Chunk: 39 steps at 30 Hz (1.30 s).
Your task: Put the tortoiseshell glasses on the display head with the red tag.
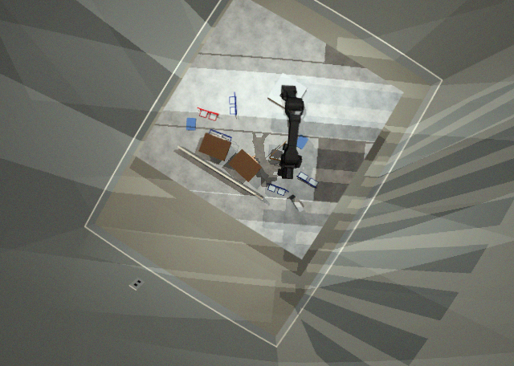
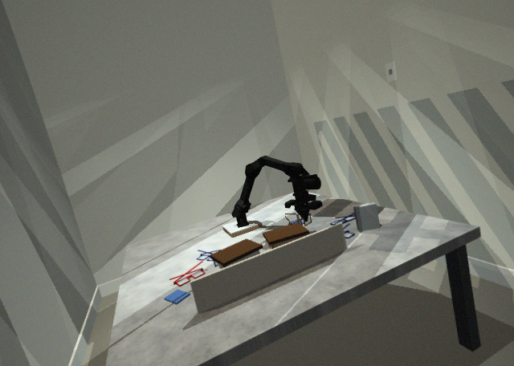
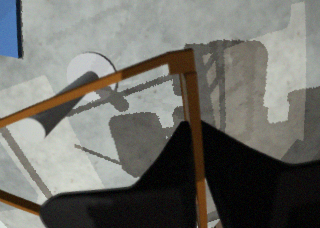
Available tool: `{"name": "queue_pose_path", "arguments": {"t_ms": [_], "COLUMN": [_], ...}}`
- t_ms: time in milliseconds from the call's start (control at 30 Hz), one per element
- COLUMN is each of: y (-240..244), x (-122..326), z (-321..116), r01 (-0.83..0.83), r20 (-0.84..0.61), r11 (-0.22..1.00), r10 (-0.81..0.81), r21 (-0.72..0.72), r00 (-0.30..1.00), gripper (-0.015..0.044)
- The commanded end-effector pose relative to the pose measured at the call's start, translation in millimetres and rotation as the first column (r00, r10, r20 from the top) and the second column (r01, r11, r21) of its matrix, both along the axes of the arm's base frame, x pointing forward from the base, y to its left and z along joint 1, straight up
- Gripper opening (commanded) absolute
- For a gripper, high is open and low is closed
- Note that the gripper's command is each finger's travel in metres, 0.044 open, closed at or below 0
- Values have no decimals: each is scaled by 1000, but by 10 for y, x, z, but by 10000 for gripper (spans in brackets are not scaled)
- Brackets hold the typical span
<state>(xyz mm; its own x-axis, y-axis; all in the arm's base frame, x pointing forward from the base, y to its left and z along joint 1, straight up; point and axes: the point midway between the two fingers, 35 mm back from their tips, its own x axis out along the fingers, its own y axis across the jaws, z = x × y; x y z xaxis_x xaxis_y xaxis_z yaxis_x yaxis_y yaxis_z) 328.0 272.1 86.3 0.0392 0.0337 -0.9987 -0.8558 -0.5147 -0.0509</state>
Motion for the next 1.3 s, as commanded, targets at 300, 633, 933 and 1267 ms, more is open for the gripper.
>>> {"name": "queue_pose_path", "arguments": {"t_ms": [300,633,933,1267], "y": [-87,-87,-85,-23], "x": [84,86,85,48], "z": [-8,-8,-8,0], "r01": [-1,-1,-1,-1], "r20": [-2,-2,-2,-2], "r11": [1000,1000,1000,1000], "r10": [1,1,1,1], "r21": [-1,-1,-1,-1], "r00": [1000,1000,1000,1000], "gripper": [0,0,0,0]}}
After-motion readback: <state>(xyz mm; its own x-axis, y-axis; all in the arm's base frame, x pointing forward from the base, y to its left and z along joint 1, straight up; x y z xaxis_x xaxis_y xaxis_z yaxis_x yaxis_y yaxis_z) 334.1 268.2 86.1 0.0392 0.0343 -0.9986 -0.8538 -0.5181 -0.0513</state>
